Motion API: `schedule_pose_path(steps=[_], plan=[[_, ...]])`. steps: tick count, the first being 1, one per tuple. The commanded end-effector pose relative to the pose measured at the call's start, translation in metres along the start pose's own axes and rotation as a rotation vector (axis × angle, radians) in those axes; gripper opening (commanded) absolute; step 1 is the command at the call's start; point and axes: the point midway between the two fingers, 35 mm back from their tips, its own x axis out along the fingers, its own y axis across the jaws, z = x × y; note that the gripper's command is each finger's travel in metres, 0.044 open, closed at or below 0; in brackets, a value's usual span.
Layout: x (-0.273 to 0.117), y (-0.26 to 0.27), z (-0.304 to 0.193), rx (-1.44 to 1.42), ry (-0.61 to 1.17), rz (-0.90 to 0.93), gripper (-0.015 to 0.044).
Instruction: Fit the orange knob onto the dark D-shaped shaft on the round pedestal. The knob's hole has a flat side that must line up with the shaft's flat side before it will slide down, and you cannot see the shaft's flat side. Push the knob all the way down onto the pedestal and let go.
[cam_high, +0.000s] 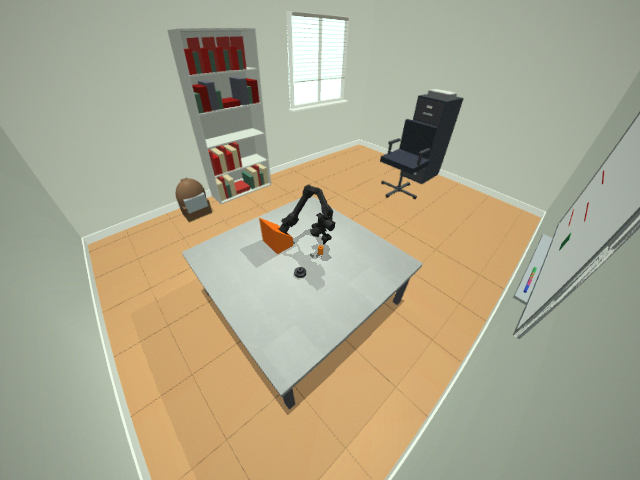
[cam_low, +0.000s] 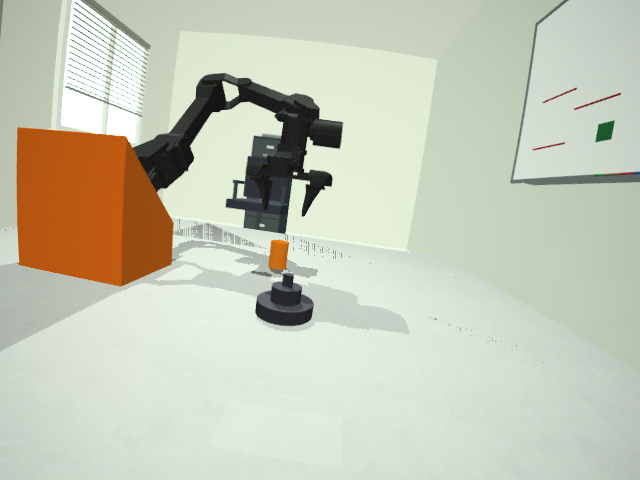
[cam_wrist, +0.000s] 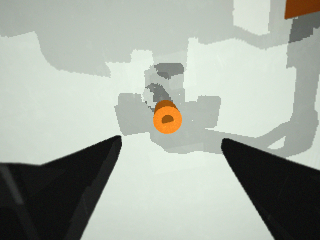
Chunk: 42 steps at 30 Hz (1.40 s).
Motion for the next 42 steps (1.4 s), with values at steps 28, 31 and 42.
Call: schedule_pose_path(steps=[28, 31, 42], plan=[[-0.0004, -0.0007, -0.0008, -1.848, 0.013, 0.025, 0.044], [-0.0004, -0.0007, -0.0008, -1.848, 0.013, 0.025, 0.044], [-0.0004, -0.0007, -0.0008, -1.848, 0.013, 0.025, 0.044]])
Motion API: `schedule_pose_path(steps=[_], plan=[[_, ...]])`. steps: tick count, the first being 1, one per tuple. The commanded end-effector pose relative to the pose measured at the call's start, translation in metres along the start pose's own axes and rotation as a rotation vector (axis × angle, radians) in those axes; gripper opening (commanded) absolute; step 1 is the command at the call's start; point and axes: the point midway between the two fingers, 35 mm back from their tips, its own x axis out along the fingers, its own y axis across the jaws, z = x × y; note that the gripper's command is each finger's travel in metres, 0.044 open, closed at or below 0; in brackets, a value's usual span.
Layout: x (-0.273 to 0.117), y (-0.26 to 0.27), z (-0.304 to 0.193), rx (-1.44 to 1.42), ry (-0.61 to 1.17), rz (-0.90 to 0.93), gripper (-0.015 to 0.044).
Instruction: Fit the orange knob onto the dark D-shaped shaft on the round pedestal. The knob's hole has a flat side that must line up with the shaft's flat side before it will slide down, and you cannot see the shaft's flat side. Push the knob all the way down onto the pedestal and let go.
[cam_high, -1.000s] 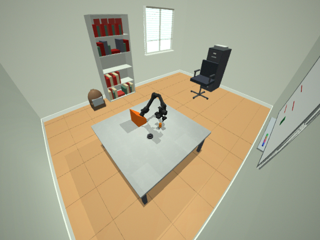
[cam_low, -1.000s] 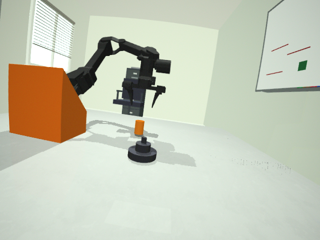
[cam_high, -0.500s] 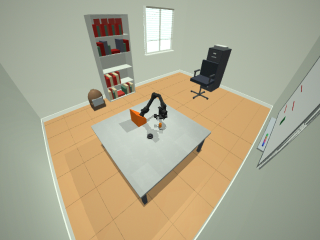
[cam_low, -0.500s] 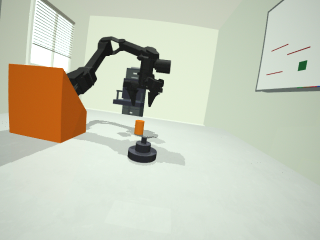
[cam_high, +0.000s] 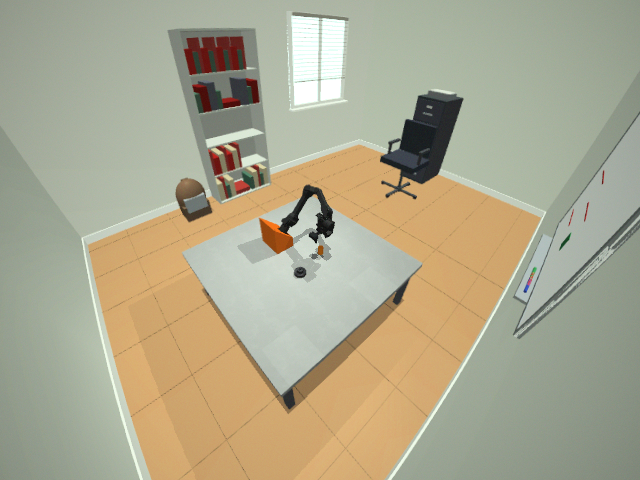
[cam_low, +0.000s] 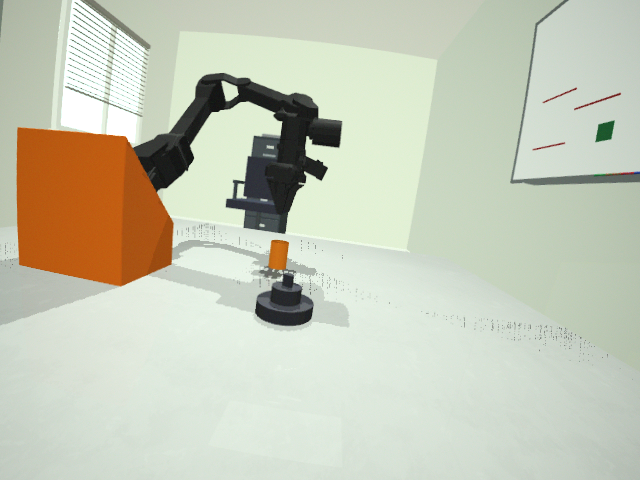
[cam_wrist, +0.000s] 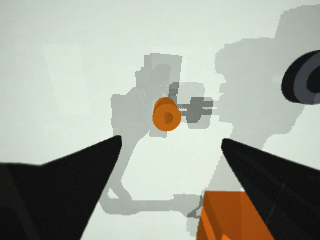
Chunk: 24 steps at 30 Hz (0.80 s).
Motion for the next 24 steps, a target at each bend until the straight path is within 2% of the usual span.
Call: schedule_pose_path(steps=[1, 5, 9, 24], plan=[[0.0, 0.001, 0.0, -0.061, -0.001, 0.004, 0.044], [0.003, 0.0, 0.0, -0.061, -0.001, 0.004, 0.044], [0.035, 0.001, 0.0, -0.061, -0.001, 0.006, 0.044], [0.056, 0.001, 0.001, -0.062, -0.001, 0.006, 0.044]])
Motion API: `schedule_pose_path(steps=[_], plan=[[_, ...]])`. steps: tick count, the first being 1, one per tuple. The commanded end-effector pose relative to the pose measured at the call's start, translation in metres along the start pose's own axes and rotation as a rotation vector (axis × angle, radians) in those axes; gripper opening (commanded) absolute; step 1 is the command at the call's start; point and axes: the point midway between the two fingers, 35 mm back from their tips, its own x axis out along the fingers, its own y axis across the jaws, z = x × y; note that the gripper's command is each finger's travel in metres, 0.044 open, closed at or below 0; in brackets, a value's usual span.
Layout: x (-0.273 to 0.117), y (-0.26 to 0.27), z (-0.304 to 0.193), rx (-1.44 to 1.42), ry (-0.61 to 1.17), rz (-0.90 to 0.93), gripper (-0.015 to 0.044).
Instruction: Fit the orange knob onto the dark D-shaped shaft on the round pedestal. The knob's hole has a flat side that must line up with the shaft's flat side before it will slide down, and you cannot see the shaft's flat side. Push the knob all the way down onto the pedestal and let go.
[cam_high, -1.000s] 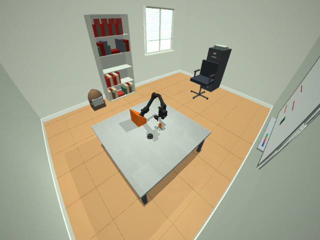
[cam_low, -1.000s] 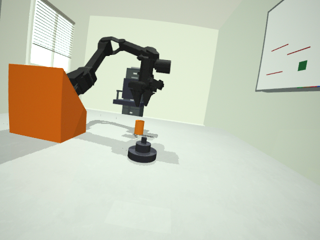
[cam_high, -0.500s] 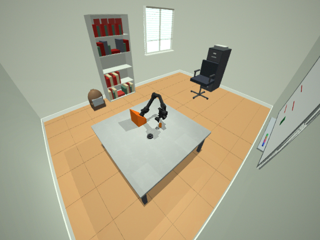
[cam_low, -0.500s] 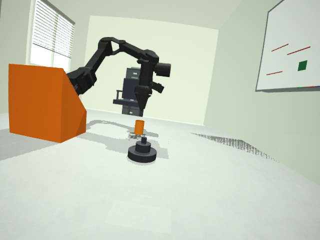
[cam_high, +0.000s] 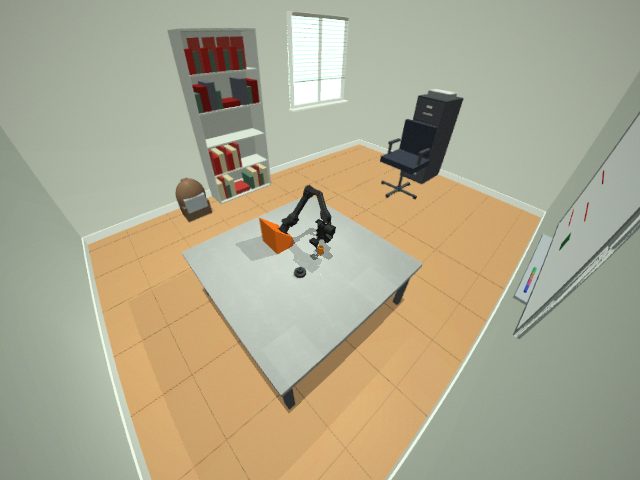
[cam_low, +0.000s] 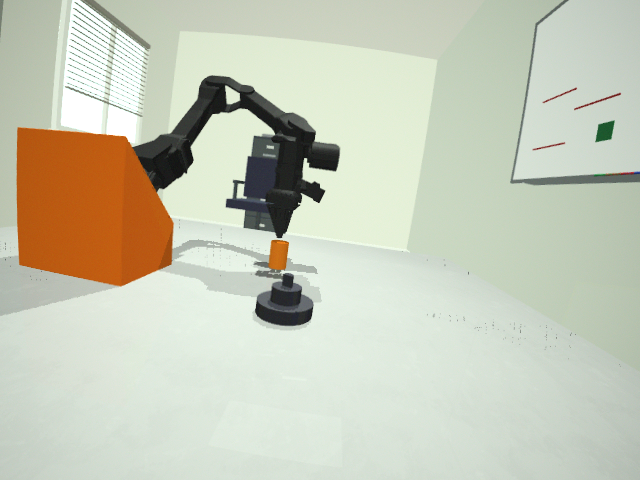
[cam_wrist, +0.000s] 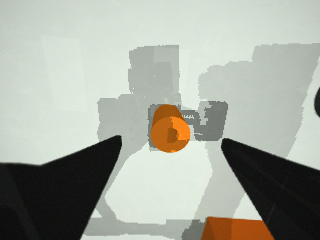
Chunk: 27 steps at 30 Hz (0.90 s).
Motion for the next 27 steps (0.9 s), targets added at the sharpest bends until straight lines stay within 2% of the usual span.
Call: schedule_pose_path(steps=[1, 27], plan=[[0.008, -0.001, -0.001, 0.006, 0.006, -0.001, 0.044], [0.049, -0.001, -0.001, 0.006, 0.006, -0.001, 0.044]])
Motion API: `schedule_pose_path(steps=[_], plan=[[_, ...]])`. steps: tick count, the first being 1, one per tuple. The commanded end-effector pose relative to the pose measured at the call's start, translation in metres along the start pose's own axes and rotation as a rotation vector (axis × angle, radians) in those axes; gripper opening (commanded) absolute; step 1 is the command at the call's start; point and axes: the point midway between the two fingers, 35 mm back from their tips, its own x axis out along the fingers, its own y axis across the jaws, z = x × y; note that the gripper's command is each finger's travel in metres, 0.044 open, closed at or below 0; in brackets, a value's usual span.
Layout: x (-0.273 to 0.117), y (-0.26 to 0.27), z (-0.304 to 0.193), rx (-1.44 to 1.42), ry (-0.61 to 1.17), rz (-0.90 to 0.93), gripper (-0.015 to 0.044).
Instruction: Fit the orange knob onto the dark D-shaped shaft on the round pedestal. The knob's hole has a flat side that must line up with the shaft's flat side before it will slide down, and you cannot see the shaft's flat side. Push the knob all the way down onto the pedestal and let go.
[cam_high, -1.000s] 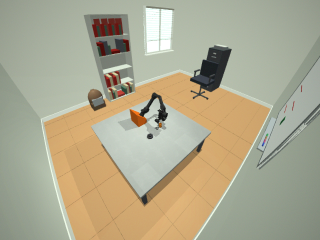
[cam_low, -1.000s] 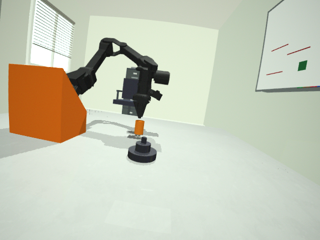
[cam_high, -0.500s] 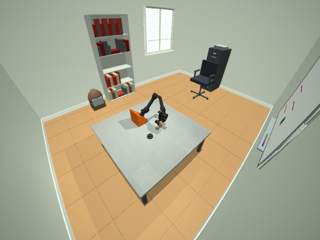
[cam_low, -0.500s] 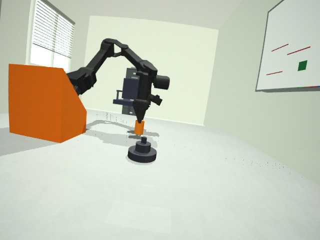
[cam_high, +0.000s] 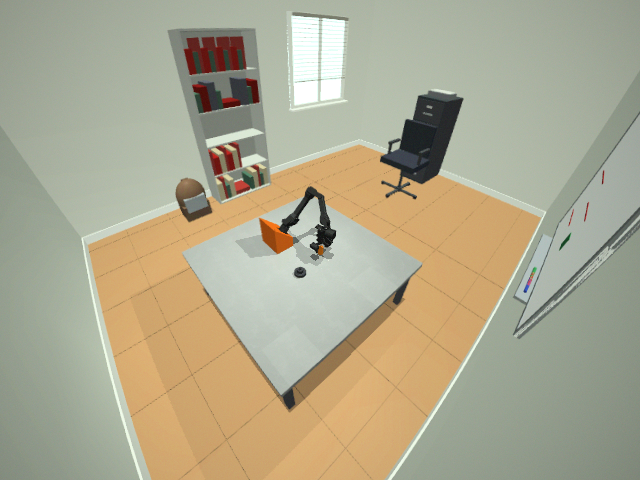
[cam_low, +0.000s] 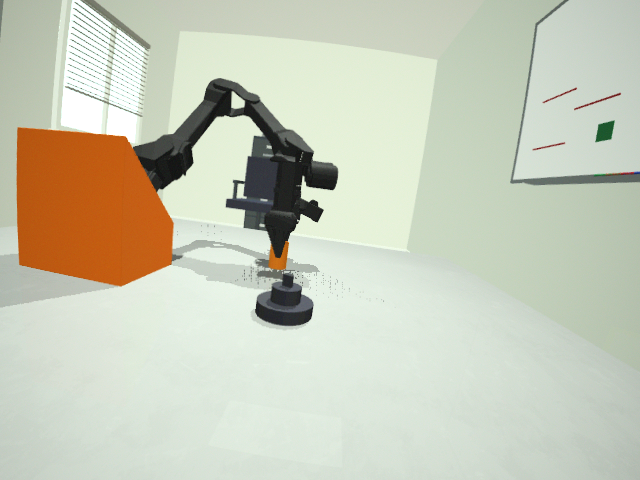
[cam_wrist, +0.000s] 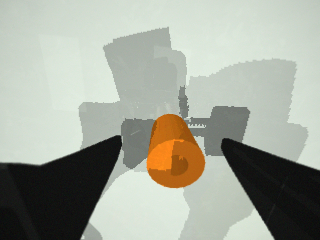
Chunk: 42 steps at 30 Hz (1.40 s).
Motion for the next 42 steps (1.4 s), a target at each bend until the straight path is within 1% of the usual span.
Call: schedule_pose_path(steps=[1, 13, 23, 29, 32, 34, 42], plan=[[0.009, -0.001, -0.002, 0.008, 0.007, -0.004, 0.044], [0.025, 0.0, -0.004, 0.008, 0.006, -0.001, 0.044], [0.025, 0.0, -0.004, 0.008, 0.006, -0.001, 0.0177], [0.025, 0.0, -0.004, 0.008, 0.006, -0.001, 0.0138], [0.021, -0.001, -0.003, 0.008, 0.006, -0.003, 0.0059], [0.011, -0.003, -0.001, 0.007, 0.006, -0.008, 0.0006], [-0.037, -0.01, 0.005, 0.007, 0.008, -0.021, 0.0]])
